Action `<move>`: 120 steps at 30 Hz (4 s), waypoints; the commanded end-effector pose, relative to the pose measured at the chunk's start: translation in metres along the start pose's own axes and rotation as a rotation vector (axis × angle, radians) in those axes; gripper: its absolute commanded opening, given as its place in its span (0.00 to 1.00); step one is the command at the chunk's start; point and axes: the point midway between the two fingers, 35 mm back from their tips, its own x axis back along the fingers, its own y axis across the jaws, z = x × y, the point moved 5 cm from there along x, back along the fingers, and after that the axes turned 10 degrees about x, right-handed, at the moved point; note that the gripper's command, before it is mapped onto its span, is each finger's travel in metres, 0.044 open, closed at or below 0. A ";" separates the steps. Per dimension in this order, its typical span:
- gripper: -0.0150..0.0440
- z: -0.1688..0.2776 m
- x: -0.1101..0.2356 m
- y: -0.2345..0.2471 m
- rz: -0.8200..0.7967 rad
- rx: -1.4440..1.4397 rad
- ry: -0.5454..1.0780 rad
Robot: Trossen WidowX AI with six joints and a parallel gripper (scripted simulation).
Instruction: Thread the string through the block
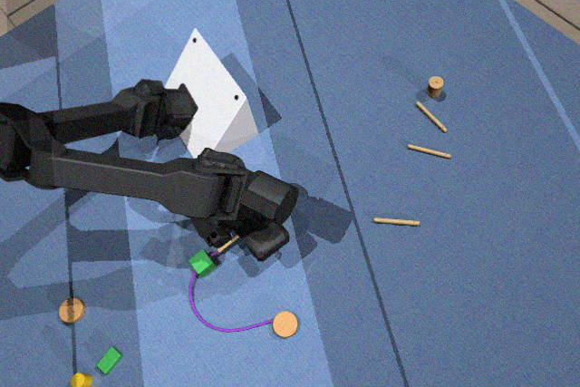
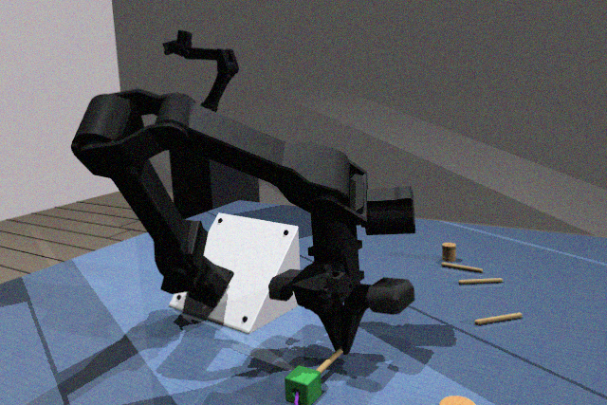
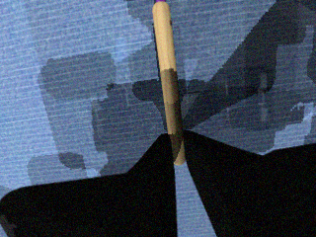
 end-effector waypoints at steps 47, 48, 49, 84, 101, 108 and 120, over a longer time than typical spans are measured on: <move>0.61 0.026 0.062 0.012 0.063 0.027 0.016; 0.61 0.026 0.070 0.012 0.063 0.027 0.015; 0.61 0.025 0.073 0.011 0.063 0.027 0.014; 1.00 0.025 0.096 0.015 0.044 0.037 0.012; 1.00 0.025 0.096 0.015 0.044 0.037 0.012; 1.00 0.025 0.096 0.015 0.044 0.037 0.012; 1.00 0.025 0.096 0.015 0.044 0.037 0.012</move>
